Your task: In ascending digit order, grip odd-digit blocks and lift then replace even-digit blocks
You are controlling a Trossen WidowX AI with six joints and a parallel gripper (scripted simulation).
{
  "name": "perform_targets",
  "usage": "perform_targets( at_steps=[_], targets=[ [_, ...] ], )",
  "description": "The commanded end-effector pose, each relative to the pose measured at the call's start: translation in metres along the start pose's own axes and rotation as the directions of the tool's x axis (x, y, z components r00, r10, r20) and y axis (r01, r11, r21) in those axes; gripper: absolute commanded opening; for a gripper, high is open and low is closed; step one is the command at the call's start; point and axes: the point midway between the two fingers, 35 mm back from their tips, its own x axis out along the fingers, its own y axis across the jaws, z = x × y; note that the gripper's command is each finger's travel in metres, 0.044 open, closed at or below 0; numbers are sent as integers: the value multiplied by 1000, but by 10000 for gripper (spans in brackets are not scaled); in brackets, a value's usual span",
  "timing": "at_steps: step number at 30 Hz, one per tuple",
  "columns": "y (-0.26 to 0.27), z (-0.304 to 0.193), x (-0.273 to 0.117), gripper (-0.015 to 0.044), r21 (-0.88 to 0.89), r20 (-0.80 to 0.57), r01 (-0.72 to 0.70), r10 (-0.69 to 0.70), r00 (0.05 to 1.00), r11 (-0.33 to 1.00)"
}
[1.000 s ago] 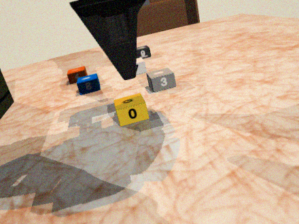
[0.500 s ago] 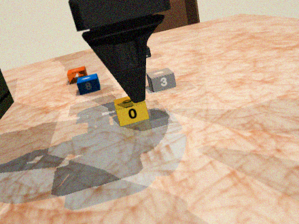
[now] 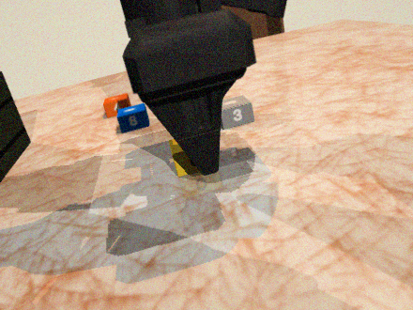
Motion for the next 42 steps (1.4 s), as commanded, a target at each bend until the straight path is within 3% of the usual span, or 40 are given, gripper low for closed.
perform_targets(
  at_steps=[1,9,42],
  targets=[
    [1,-1,5,321,-5,-5,-8,8,1000,1000],
    [1,-1,5,120,-5,-5,-8,8,1000,1000],
    [1,-1,5,120,-5,-5,-8,8,1000,1000]
  ],
)
